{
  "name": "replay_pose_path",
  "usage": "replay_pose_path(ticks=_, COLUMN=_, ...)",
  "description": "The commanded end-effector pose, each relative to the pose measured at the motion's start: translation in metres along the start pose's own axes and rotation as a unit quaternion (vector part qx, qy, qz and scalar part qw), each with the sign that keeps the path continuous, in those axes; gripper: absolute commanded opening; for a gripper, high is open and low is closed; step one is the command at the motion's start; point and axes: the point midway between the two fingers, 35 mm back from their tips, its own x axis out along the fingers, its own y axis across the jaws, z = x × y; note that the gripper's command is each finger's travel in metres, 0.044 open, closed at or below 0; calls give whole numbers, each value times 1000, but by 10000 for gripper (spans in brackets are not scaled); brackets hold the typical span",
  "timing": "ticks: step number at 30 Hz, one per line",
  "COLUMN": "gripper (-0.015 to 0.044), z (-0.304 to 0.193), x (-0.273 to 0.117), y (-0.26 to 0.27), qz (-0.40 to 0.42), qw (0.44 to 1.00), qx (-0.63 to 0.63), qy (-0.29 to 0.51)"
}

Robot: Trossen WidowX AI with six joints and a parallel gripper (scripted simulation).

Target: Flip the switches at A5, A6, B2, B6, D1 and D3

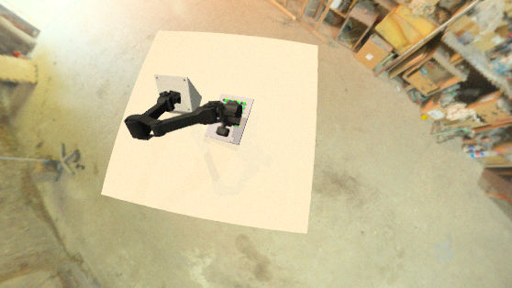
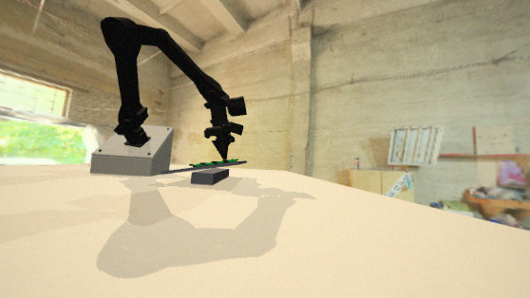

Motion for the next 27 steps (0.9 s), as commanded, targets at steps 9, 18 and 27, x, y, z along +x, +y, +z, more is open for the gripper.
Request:
replay_pose_path(ticks=9, gripper=0, z=0, x=2, y=1, qz=2, qw=1000, qx=-1, qy=0)
replay_pose_path(ticks=18, gripper=0, z=0, x=3, y=1, qz=2, qw=1000, qx=-1, qy=0)
replay_pose_path(ticks=27, gripper=0, z=3, x=-36, y=3, qz=4, qw=1000, qx=-1, qy=9)
